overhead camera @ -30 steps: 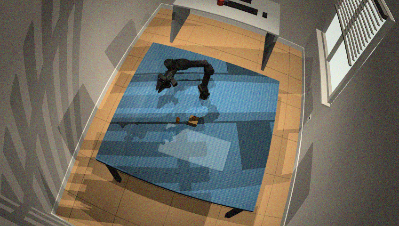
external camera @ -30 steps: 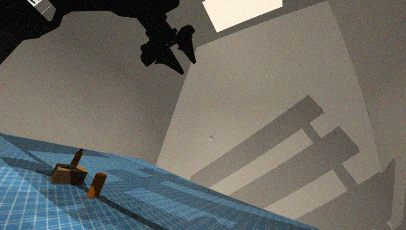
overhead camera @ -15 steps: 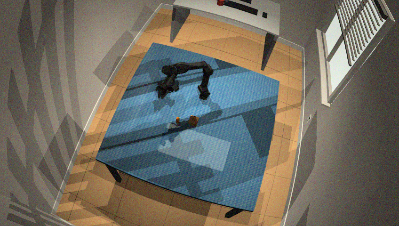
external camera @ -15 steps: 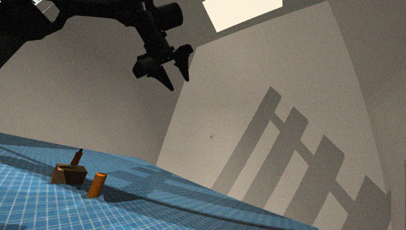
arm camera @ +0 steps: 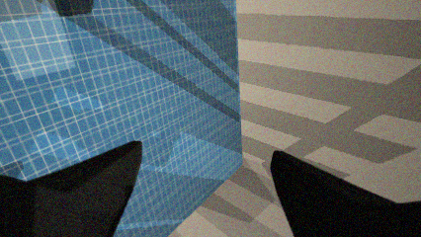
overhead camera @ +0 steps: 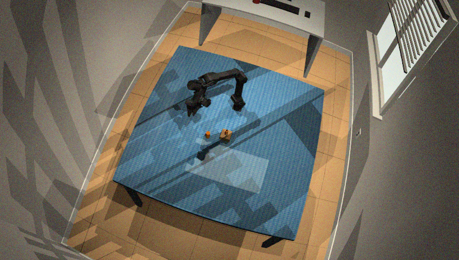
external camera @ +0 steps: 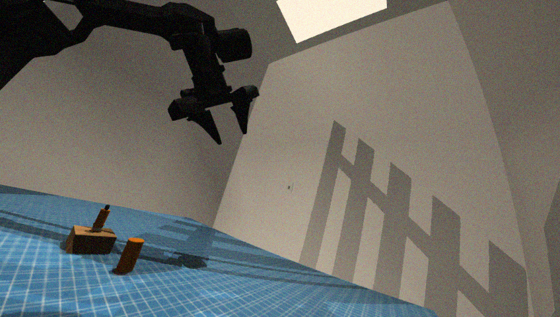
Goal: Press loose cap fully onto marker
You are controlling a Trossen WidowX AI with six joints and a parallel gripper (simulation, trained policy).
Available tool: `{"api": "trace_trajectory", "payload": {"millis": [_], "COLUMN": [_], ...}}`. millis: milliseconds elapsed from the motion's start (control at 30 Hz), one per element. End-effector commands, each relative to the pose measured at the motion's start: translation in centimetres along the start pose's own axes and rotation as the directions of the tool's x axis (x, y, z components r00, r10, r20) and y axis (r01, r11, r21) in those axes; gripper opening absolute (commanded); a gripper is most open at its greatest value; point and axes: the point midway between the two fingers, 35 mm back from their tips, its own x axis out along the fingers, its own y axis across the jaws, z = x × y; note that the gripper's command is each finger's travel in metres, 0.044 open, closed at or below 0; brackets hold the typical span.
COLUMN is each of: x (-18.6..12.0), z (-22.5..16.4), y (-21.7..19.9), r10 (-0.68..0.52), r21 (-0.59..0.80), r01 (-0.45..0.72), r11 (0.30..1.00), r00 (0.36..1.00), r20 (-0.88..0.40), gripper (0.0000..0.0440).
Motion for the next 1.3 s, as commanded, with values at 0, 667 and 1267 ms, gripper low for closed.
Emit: {"api": "trace_trajectory", "payload": {"millis": [0,667,1267], "x": [1.0,4.6,7.0], "z": [0.4,2.3,3.4], "y": [1.0,5.8,10.0], "r10": [0.053,0.296,0.495], "r21": [-0.001,-0.009,-0.031], "r01": [-0.053,-0.296,-0.494], "r11": [0.999,0.955,0.869], "r00": [0.999,0.953,0.866], "r20": [0.014,0.062,0.071], "gripper": [0.0316,0.0315,0.0314]}}
